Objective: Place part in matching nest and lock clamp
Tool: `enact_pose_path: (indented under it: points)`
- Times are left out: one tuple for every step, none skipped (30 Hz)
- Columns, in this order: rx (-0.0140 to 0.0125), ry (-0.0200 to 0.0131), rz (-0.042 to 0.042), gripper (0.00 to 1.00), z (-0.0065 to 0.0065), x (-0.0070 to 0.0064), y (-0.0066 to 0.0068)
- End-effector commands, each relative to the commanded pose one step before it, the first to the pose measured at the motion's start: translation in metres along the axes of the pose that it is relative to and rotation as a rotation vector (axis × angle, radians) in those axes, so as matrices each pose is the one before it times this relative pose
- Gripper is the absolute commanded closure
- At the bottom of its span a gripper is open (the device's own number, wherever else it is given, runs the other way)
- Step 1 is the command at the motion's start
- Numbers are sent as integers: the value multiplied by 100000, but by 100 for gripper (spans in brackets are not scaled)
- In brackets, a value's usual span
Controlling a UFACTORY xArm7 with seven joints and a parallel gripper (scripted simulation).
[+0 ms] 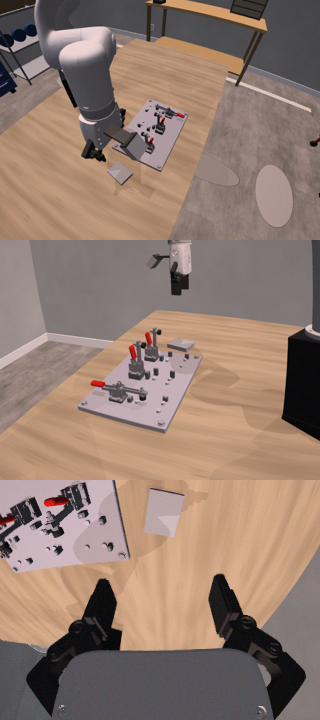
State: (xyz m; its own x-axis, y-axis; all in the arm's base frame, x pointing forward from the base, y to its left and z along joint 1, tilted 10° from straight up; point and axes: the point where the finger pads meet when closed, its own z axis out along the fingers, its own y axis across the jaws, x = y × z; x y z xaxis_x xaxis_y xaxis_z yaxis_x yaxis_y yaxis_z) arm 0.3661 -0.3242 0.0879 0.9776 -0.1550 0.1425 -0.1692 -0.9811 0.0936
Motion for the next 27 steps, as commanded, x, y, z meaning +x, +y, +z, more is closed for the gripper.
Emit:
enact_pose_path:
  points:
    - [-100, 342, 52, 0, -110, 45, 275]
    - [0, 0, 0, 0, 0, 0, 1]
    - [0, 0, 0, 0, 0, 0, 0]
    - [0, 0, 0, 0, 0, 0, 0]
    - [0, 0, 0, 0, 0, 0, 0]
    - [0, 0, 0, 0, 0, 0, 0]
    - [0, 0, 0, 0, 0, 0, 0]
    - [0, 0, 0, 0, 0, 0, 0]
    - [0, 0, 0, 0, 0, 0, 0]
    - [0, 0, 0, 0, 0, 0, 0]
    - [0, 0, 0, 0, 0, 0, 0]
    - [0, 0, 0, 0, 0, 0, 0]
    - [0, 0, 0, 0, 0, 0, 0]
    - [0, 0, 0, 0, 0, 0, 0]
    - [0, 0, 0, 0, 0, 0, 0]
    - [0, 0, 0, 0, 0, 0, 0]
    - [0, 0, 38, 0, 0, 0, 0]
    - [0, 0, 242, 0, 0, 0, 0]
    - [0, 0, 583, 0, 0, 0, 0]
    - [0, 0, 996, 0, 0, 0, 0]
    - [0, 0, 1424, 0, 0, 0, 0]
    - [0, 0, 1823, 0, 0, 0, 0]
    - [0, 0, 2154, 0, 0, 0, 0]
    - [0, 0, 2391, 0, 0, 0, 0]
    - [0, 0, 2514, 0, 0, 0, 0]
    - [0, 0, 0, 0, 0, 0, 0]
    - [0, 0, 0, 0, 0, 0, 0]
